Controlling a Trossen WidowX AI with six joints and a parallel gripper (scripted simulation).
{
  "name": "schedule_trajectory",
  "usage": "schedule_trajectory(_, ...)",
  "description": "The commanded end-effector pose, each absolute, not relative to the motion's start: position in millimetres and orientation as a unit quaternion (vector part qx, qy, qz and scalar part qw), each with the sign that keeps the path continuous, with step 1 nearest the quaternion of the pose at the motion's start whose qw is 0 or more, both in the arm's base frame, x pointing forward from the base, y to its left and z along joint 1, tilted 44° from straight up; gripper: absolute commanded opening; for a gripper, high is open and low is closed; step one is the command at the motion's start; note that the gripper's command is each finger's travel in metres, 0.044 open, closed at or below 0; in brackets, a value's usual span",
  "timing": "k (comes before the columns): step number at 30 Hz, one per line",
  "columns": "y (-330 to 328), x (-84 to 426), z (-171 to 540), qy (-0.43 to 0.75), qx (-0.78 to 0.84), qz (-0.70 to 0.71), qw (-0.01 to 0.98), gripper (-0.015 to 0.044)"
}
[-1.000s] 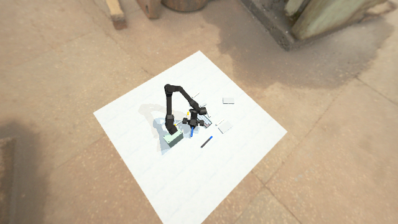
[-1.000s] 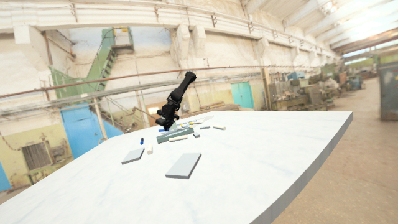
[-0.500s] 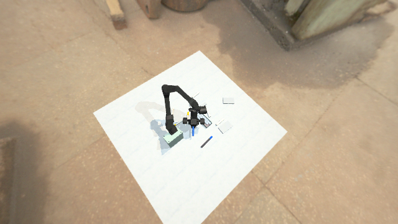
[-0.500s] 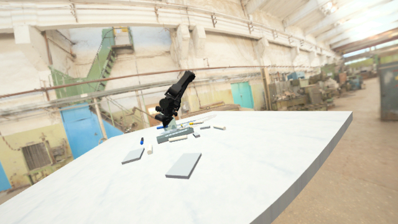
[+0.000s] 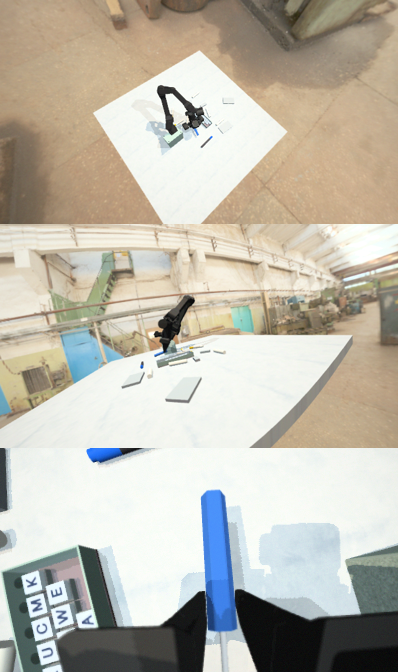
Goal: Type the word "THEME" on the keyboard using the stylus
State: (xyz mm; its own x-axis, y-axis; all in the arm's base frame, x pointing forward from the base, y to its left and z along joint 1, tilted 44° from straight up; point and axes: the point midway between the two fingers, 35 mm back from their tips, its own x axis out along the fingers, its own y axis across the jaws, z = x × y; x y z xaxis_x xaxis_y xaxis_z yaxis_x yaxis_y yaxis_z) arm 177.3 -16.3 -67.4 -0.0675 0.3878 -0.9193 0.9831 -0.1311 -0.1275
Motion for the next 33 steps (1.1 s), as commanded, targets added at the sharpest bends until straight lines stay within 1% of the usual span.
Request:
schedule_trajectory(1,-16,176,-68,0.584,0.597,-0.401,0.376,0.0)
schedule_trajectory(10,-15,175,-69,0.595,0.577,-0.318,0.461,0.0)
schedule_trajectory(21,-22,172,-66,0.576,0.522,-0.196,0.598,0.0)
schedule_trajectory(29,-25,167,-65,0.555,0.484,-0.15,0.66,0.0)
schedule_trajectory(33,-25,167,-65,0.552,0.479,-0.146,0.666,0.0)
